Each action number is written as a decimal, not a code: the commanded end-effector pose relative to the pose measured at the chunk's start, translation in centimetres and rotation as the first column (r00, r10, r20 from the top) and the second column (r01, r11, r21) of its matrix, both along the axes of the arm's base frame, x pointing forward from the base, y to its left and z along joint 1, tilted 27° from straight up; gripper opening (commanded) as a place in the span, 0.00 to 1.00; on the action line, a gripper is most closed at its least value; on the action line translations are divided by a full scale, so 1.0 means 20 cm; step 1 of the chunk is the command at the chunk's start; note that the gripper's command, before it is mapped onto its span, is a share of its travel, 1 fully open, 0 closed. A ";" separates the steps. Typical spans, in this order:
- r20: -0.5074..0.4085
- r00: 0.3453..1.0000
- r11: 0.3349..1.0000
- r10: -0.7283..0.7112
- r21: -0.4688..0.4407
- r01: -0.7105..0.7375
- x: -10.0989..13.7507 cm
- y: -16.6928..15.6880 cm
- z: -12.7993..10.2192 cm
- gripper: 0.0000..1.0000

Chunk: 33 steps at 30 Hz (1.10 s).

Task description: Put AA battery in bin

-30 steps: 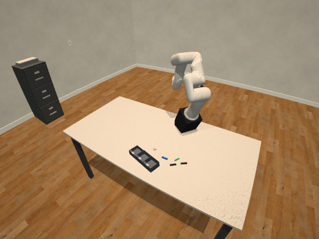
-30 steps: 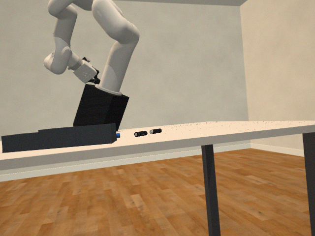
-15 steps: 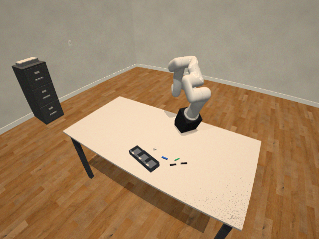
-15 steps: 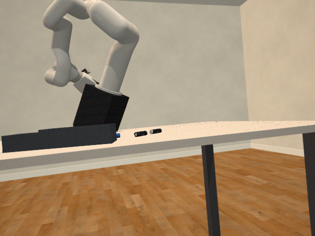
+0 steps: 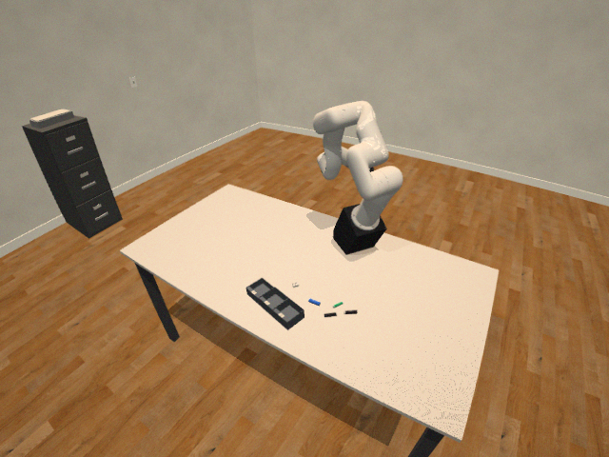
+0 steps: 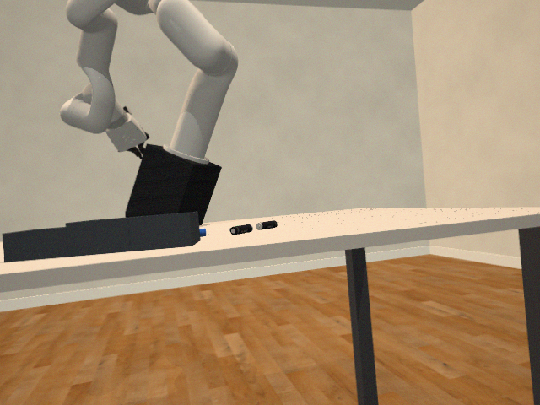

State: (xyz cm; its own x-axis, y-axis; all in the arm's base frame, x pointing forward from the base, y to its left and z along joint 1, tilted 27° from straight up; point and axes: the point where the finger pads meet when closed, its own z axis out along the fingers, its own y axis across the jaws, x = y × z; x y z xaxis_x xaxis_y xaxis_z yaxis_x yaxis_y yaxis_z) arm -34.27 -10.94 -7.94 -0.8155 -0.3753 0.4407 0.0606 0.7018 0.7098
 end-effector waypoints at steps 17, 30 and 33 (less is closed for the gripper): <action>0.078 0.948 0.935 0.308 -0.211 -0.286 0.10 -0.59 0.00 0.07; 0.123 0.840 0.815 0.528 -0.351 -0.461 0.30 -0.98 0.03 0.07; 0.123 0.840 0.815 0.528 -0.351 -0.461 0.34 -1.05 0.04 0.07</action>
State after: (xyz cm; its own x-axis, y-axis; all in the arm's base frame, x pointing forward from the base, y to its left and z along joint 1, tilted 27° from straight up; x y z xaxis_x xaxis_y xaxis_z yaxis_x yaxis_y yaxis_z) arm -28.50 -29.89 -7.43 -0.6501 -0.6254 0.4316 -0.4542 0.7752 0.4391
